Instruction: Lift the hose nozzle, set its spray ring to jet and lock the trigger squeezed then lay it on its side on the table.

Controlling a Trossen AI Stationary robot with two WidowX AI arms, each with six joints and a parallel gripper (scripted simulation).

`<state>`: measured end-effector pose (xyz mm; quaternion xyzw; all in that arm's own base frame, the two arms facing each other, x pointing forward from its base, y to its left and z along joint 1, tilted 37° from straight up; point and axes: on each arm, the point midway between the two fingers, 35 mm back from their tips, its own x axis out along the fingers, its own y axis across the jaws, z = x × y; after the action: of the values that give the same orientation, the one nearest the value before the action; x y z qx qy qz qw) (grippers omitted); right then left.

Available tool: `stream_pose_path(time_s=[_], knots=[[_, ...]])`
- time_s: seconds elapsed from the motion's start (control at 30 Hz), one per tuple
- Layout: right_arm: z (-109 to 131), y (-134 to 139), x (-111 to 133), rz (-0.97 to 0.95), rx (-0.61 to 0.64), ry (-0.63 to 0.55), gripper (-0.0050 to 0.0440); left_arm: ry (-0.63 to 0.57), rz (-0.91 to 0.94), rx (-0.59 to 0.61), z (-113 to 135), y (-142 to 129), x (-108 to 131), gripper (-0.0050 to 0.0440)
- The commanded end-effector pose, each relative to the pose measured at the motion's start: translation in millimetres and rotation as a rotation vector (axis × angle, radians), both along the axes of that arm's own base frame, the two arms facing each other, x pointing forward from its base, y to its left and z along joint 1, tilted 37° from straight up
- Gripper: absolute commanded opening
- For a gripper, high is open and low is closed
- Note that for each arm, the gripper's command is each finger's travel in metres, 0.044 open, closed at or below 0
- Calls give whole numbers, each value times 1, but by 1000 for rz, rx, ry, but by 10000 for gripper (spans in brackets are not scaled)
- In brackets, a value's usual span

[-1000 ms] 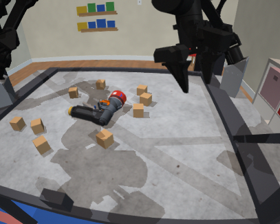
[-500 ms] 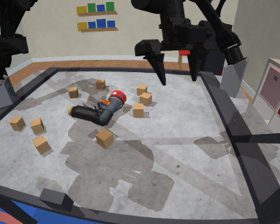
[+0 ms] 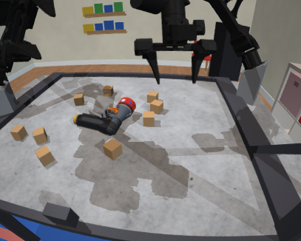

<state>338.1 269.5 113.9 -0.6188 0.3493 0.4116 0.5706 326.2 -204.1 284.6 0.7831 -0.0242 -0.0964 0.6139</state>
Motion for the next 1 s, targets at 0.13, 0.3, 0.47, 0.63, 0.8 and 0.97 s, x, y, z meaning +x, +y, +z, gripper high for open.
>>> stream_pose_path(time_s=[0.13, 0.3, 0.47, 0.63, 0.8, 0.97], knots=[[17, -11, 7, -69, 85, -44, 396, 4, 15, -96, 5, 12, 2, 401], [27, -23, 14, -140, 151, -77, 396, 10, 33, -182, 8, 23, 6, 401], [38, -35, 21, -207, 220, -112, 396, 15, 47, -267, 10, 33, 8, 401], [46, -44, 25, -257, 272, -138, 396, 20, 59, -332, 12, 41, 10, 401], [53, -53, 28, -303, 318, -162, 396, 22, 71, -395, 14, 49, 11, 401], [64, -66, 33, -363, 385, -198, 396, 25, 83, -477, 16, 59, 13, 401]])
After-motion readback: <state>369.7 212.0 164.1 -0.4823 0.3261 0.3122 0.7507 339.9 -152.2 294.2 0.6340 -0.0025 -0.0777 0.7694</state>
